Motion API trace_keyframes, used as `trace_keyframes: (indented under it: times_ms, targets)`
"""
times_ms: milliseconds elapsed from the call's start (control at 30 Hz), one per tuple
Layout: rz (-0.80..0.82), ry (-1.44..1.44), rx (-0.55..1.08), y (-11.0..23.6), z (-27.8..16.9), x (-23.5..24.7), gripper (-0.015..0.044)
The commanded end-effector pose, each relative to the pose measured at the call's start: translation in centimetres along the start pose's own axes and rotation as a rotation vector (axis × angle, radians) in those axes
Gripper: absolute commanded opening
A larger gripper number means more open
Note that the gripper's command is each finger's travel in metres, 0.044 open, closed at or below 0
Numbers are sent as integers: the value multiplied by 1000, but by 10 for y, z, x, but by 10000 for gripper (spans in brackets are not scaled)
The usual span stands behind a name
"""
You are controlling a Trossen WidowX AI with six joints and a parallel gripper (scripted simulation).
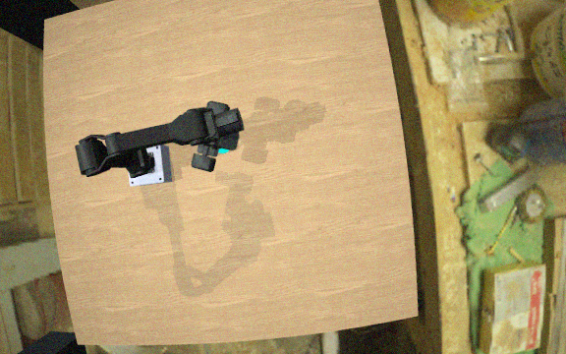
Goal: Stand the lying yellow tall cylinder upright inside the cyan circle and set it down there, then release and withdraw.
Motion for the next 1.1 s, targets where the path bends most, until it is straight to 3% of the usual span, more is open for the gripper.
trace_keyframes:
  times_ms: [0,1067]
  targets:
    - [-16,7,-23,-4,-1,1,105]
    - [-95,101,-247,-27,-2,14,105]
Point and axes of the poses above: the point midway between the two fingers, 35 mm back from their tips, its own y axis back along the fingers, its own x axis across the jaws, z = x × y, the point moved 5 cm from there along y, back along the fingers, and after that the axes turned 3 degrees about y, right-handed, at the moved point
